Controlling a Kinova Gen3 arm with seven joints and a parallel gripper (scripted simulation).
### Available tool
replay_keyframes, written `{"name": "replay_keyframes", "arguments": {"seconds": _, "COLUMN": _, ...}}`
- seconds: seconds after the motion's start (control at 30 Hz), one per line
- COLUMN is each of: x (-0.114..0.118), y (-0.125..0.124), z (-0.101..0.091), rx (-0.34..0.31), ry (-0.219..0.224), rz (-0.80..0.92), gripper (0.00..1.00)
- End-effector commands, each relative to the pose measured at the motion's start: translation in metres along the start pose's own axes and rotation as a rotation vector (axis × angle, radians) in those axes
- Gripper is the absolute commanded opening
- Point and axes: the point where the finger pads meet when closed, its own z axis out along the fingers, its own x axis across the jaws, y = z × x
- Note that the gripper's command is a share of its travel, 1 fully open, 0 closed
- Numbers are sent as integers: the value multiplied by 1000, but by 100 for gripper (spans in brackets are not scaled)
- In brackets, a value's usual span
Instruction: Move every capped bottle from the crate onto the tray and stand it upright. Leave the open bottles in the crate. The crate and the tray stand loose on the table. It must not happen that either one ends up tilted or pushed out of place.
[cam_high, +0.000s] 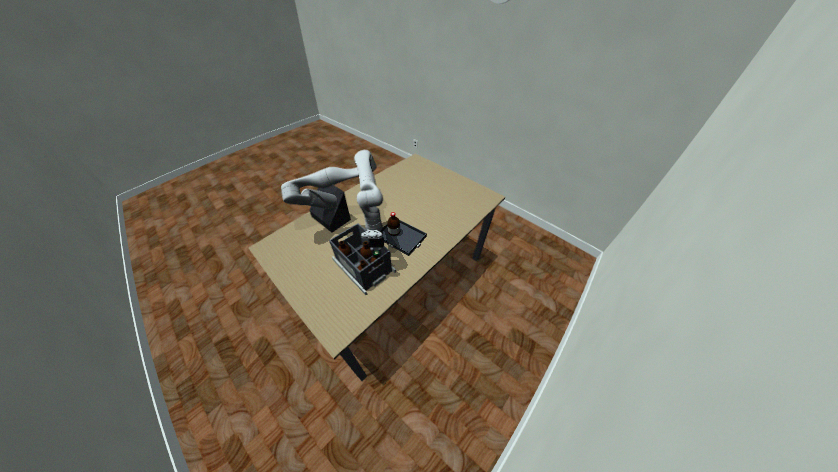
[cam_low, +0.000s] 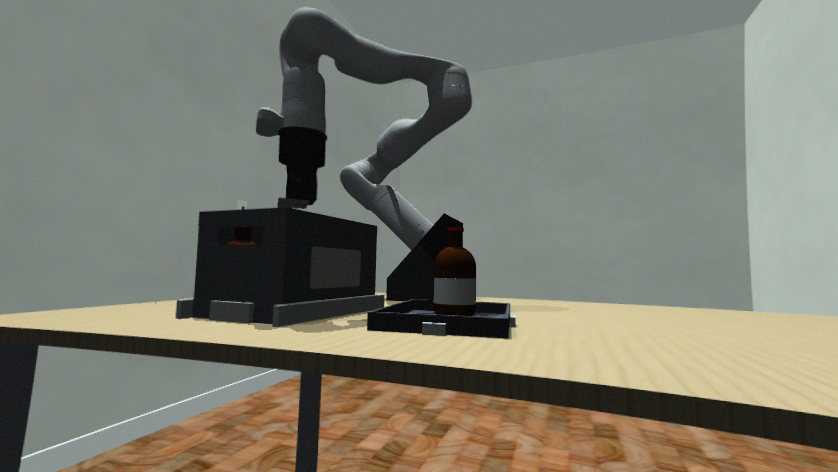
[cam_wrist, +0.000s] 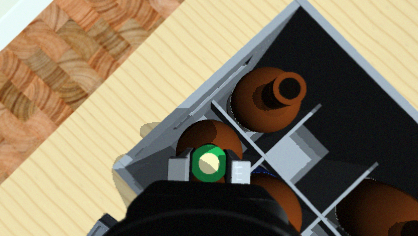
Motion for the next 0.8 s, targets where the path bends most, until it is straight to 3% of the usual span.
{"name": "replay_keyframes", "arguments": {"seconds": 0.0, "x": 0, "y": 0, "z": -1, "rx": 1, "ry": -2, "rz": 0, "gripper": 0}}
{"name": "replay_keyframes", "arguments": {"seconds": 0.67, "x": 0, "y": 0, "z": -1, "rx": 1, "ry": -2, "rz": 0, "gripper": 0}}
{"name": "replay_keyframes", "arguments": {"seconds": 0.77, "x": 0, "y": 0, "z": -11, "rx": 2, "ry": -3, "rz": -1, "gripper": 0}}
